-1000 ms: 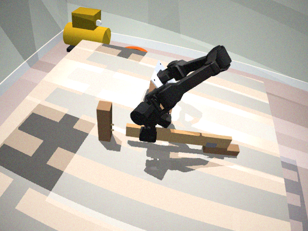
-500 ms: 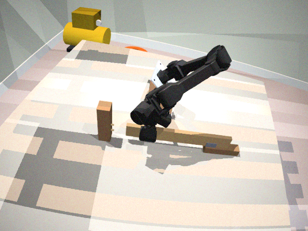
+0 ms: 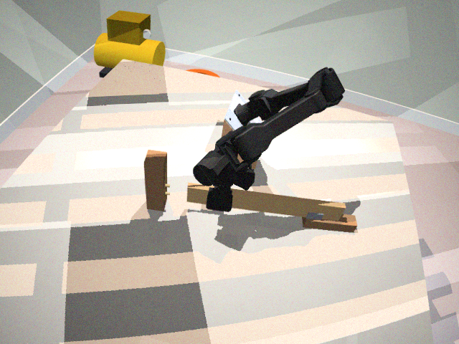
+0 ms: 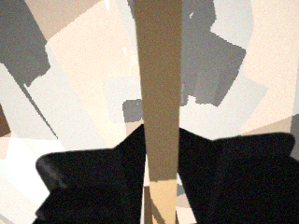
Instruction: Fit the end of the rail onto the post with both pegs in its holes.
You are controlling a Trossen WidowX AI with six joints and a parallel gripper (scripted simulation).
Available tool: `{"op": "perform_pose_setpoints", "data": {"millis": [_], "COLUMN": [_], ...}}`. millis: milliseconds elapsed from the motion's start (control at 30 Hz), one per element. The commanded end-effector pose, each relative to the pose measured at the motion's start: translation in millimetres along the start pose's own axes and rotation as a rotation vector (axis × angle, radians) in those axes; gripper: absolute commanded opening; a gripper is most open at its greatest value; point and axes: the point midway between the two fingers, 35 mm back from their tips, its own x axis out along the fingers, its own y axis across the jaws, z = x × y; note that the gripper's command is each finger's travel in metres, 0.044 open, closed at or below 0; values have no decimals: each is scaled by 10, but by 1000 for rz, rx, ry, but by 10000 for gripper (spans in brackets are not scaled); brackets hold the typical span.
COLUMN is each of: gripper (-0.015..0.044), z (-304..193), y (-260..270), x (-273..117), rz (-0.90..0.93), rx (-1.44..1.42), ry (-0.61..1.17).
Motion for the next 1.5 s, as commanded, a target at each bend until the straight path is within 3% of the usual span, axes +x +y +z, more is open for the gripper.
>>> {"op": "perform_pose_setpoints", "data": {"millis": [0, 1467], "gripper": [0, 0], "z": [-24, -136], "y": [-13, -48], "x": [-23, -42], "rz": [-6, -6], "rx": [-3, -3], "ry": [3, 4]}}
